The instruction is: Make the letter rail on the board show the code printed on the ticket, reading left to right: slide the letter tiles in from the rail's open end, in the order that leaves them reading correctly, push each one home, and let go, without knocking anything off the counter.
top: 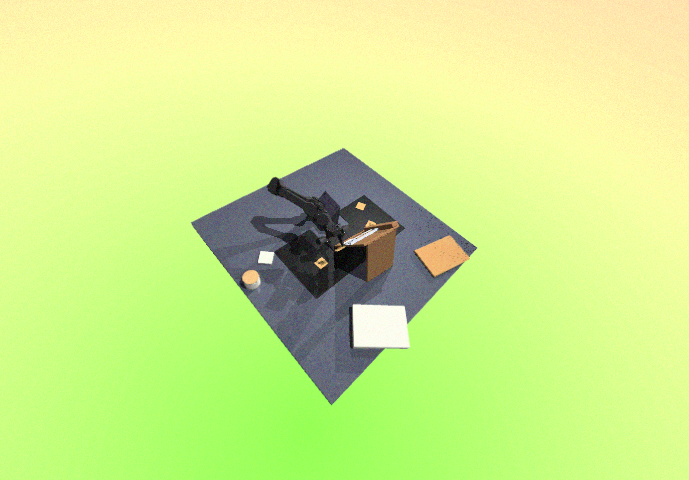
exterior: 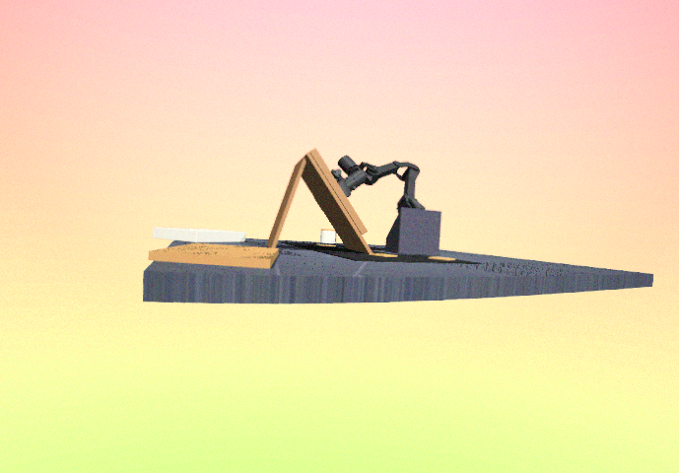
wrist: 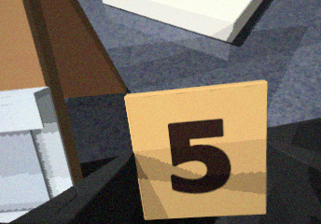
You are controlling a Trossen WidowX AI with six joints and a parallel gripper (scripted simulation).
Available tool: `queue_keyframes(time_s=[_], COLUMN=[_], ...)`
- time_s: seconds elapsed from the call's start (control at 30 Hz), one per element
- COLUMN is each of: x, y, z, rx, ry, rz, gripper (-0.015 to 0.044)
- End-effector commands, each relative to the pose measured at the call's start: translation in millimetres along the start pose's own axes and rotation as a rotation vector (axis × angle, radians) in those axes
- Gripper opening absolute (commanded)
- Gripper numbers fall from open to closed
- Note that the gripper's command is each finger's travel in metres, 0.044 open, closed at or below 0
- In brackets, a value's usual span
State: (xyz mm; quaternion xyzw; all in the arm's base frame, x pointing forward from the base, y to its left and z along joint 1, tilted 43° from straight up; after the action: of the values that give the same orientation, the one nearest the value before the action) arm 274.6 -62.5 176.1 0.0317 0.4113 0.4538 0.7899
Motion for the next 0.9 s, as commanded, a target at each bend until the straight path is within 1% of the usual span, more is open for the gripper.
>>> queue_keyframes(time_s=[0.0,0.87], x=[2.4,15.4], y=[-0.4,-0.5], z=[-0.5,-1.8], rx=[0.002,0.002], ry=[-0.005,-0.005], rz=[-0.004,-0.004], gripper=[0.0,0.0])
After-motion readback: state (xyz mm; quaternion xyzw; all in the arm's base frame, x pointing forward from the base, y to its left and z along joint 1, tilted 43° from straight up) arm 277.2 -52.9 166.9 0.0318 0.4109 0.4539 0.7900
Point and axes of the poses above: the point midway between the two fingers, 35 mm back from their tips, its own y axis back along the fingers, its own x axis across the jaws, z = x × y, the point moved 6 cm from there along y, back along the fingers, and after that the axes turned 6 degrees about -y, right-handed, at the moved point
